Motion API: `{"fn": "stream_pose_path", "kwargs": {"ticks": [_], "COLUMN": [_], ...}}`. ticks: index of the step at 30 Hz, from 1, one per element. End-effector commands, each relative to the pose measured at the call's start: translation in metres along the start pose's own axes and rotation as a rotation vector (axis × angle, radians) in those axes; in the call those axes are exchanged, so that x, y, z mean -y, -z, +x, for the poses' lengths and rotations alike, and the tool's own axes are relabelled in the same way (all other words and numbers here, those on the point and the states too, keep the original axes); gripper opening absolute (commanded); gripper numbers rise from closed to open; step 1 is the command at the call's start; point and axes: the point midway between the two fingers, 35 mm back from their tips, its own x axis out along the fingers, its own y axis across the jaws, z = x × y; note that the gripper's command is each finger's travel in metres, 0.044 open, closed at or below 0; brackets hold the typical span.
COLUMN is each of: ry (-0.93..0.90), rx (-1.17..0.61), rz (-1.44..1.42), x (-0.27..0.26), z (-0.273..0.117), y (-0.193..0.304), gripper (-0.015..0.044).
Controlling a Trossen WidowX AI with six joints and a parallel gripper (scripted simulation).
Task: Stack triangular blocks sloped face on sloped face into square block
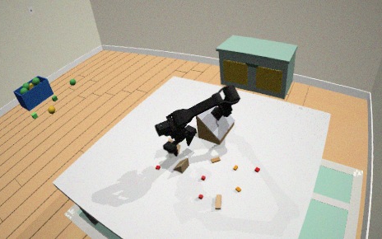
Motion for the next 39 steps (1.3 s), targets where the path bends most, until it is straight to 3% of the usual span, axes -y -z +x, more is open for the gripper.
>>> {"fn": "stream_pose_path", "kwargs": {"ticks": [1, 39], "ry": [-0.003, -0.001], "rx": [0.002, -0.007], "rz": [-0.865, -2.762], "x": [-0.014, -0.031], "z": [-0.005, -0.011], "y": [0.006, 0.015], "gripper": [0.044, 0.044]}}
